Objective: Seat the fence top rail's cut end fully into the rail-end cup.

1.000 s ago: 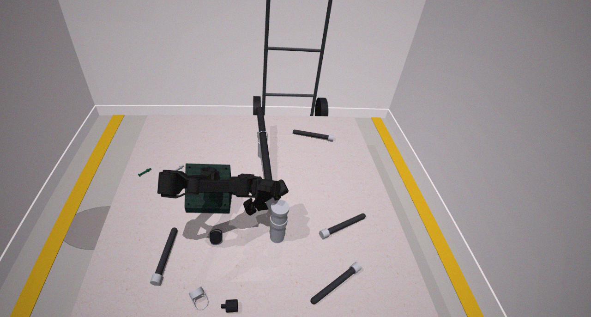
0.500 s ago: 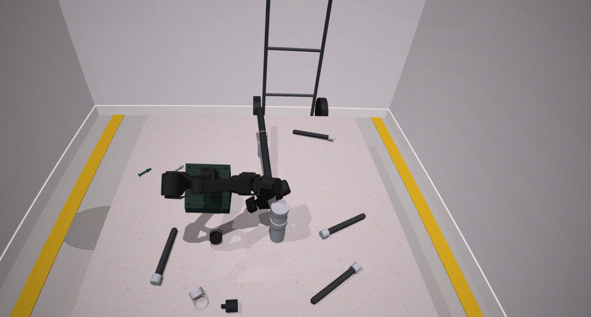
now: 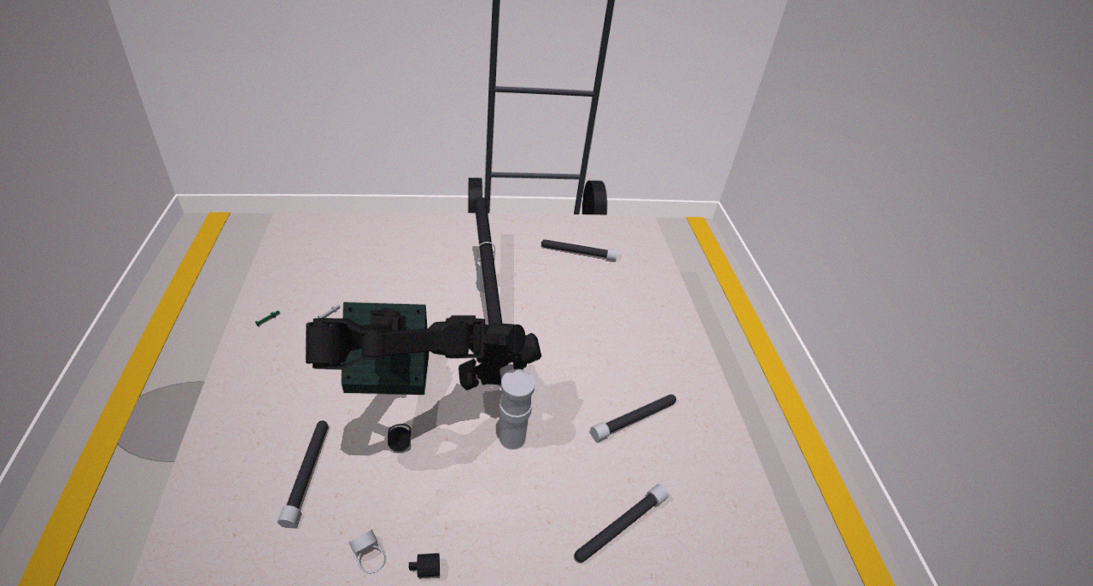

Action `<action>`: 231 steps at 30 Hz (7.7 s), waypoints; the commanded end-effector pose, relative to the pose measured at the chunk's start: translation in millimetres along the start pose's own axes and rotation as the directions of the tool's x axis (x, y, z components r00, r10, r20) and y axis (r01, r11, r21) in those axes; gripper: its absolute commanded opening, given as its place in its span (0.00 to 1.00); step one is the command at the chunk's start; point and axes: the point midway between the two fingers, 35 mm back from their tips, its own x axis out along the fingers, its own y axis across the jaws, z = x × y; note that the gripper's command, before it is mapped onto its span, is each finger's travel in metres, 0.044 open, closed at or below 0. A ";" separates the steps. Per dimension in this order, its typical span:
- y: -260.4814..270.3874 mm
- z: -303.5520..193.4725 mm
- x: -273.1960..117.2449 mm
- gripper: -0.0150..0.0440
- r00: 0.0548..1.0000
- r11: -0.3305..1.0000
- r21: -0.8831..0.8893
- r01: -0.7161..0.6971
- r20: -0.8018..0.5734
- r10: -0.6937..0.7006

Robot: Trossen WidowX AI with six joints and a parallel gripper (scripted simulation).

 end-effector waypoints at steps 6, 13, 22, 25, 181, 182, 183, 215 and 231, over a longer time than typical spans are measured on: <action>-0.3 0.5 -0.2 0.25 1.000 1.000 -0.004 0.002 0.004 -0.002; 1.3 0.4 -1.1 0.25 1.000 1.000 -0.022 0.002 0.014 -0.002; 0.9 0.0 -0.6 0.25 1.000 1.000 -0.011 0.001 0.009 -0.001; 0.9 0.0 -0.6 0.30 1.000 1.000 -0.011 0.001 0.009 -0.001; 9.7 184.6 31.8 1.00 0.870 -0.870 0.011 0.493 0.013 0.493; 10.6 184.5 33.2 1.00 0.870 -0.870 0.011 0.493 0.013 0.493; 11.5 184.5 34.5 1.00 0.870 -0.870 0.011 0.493 0.012 0.493; 21.0 183.8 48.4 0.51 0.869 -0.869 0.011 0.494 0.010 0.494; 15.4 181.0 31.2 0.25 0.861 -0.862 0.003 0.507 -0.046 0.507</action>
